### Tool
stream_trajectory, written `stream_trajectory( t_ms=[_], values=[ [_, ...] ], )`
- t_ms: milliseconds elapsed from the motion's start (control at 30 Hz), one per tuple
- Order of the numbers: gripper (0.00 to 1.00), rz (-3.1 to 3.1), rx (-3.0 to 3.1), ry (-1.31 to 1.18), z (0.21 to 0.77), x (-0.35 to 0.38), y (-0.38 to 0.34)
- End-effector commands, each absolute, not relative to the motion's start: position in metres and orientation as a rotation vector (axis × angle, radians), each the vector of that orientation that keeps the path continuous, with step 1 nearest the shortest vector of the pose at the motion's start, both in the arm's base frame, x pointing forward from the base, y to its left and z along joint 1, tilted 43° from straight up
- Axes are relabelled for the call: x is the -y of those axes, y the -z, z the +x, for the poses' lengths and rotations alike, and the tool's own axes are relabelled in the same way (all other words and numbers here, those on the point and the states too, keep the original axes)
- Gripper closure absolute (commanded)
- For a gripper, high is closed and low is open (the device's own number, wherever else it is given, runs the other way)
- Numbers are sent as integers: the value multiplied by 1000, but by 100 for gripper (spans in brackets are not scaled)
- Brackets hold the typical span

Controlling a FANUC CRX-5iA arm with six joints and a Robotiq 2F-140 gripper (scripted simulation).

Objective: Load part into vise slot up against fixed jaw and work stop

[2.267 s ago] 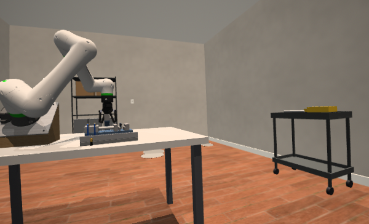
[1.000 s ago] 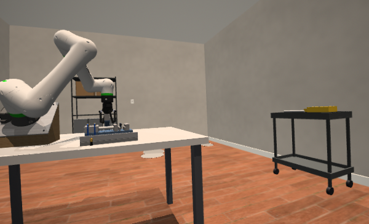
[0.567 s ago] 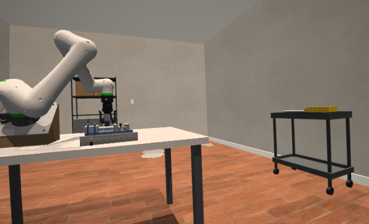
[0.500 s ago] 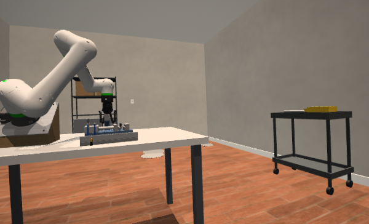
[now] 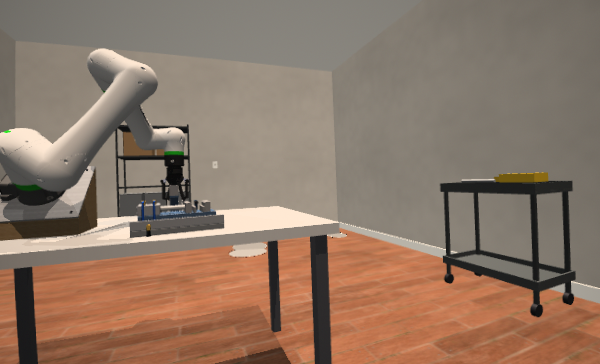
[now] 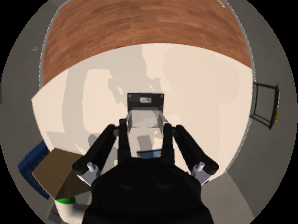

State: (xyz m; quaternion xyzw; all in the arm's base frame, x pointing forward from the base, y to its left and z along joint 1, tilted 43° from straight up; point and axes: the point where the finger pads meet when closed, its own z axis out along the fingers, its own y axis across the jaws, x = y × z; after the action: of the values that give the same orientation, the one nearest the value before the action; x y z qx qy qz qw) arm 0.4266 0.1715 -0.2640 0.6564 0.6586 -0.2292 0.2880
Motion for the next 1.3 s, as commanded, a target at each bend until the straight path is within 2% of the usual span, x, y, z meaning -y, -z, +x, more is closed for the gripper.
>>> stream_trajectory(
  t_ms=[0,533,1267],
  values=[
    [100,1753,-1759,611,427,-172,264],
    [100,1753,-1759,611,425,-185,250],
    [100,1753,-1759,611,419,-236,196]
  ],
)
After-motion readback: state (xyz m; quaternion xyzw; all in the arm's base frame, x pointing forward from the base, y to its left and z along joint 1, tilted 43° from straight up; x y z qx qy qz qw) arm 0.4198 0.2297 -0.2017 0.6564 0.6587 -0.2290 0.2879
